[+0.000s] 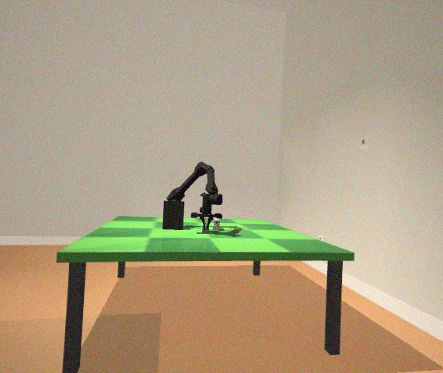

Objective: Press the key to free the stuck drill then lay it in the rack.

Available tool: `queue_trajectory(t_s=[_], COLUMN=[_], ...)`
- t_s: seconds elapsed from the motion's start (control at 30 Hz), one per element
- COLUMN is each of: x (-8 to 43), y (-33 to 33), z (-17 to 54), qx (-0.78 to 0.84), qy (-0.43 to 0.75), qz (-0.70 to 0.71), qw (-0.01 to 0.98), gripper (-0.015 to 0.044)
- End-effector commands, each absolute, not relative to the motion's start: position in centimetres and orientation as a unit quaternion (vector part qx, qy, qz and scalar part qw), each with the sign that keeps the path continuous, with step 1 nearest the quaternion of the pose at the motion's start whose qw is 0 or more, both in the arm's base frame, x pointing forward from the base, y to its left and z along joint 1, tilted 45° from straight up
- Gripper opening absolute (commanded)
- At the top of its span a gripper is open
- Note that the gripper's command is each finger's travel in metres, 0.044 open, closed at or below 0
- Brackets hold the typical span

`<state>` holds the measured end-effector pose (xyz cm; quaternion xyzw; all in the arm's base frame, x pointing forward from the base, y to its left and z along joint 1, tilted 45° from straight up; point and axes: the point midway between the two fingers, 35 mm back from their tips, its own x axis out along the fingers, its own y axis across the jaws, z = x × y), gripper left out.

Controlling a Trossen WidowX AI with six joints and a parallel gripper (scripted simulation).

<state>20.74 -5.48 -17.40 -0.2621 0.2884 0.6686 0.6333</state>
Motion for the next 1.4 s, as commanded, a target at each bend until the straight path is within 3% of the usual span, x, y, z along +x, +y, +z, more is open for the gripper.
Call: queue_trajectory(t_s=[0.0,0.37,0.93,1.37], x=[20.7,20.6,20.6,21.0], y=[-5.0,-4.0,-4.5,-8.5], z=[-17.8,-18.6,-18.4,-14.3], qx=[-0.258,-0.258,-0.261,-0.259], qy=[0.289,0.288,0.289,0.290], qz=[0.668,0.668,0.669,0.668], qw=[0.635,0.635,0.633,0.635], gripper=[0.0000,0.0000,0.0440,0.0440])
